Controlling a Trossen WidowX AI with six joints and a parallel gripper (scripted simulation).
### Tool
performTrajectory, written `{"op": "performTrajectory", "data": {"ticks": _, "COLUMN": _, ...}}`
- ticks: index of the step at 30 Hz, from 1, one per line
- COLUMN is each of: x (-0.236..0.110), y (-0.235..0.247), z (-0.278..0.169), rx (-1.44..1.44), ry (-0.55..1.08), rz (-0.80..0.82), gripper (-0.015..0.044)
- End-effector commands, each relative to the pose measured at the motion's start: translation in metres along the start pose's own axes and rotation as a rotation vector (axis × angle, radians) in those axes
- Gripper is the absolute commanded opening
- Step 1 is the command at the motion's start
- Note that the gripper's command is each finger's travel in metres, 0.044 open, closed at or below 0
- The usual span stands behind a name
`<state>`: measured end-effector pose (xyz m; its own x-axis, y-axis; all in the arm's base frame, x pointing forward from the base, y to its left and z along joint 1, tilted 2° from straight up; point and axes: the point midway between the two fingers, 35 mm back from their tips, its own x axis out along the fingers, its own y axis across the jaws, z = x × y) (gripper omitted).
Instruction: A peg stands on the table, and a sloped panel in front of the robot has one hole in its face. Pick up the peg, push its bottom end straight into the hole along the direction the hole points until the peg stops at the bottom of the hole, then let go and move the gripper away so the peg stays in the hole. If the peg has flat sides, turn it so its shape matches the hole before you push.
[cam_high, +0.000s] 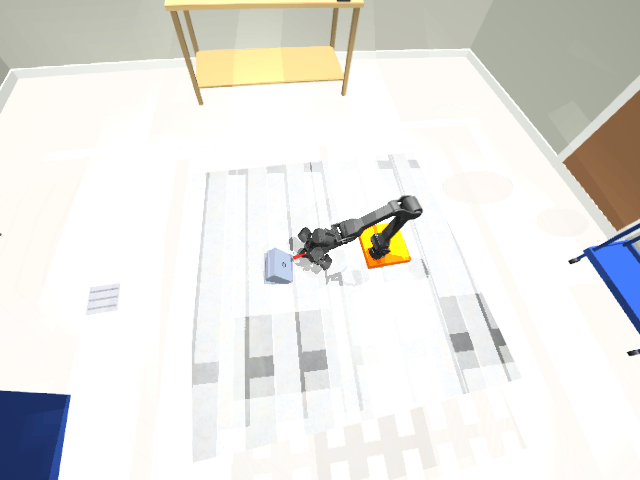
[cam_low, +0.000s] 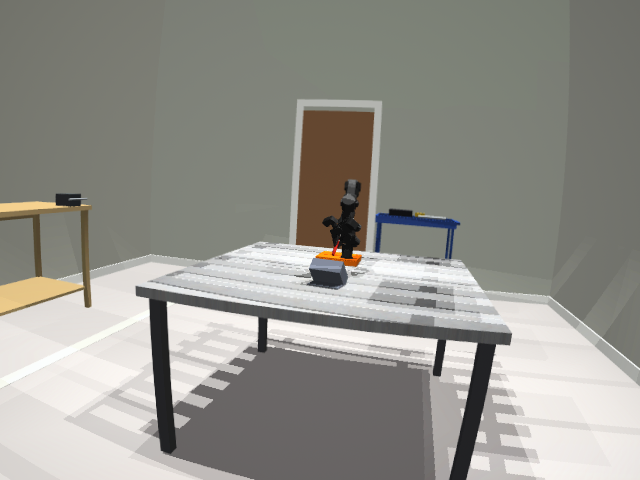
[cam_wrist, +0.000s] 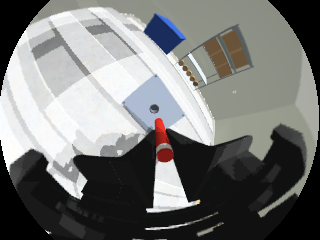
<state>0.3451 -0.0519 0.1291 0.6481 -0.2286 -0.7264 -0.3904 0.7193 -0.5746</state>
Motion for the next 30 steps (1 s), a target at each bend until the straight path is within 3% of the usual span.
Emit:
{"op": "performTrajectory", "data": {"ticks": 1, "x": 0.007, "y": 0.003, "z": 0.000, "rx": -0.012, "ry": 0.000, "rz": 0.000, "gripper": 0.0000}}
{"op": "performTrajectory", "data": {"ticks": 30, "x": 0.034, "y": 0.008, "z": 0.006, "rx": -0.033, "ry": -0.039, "rz": -0.026, "gripper": 0.0000}}
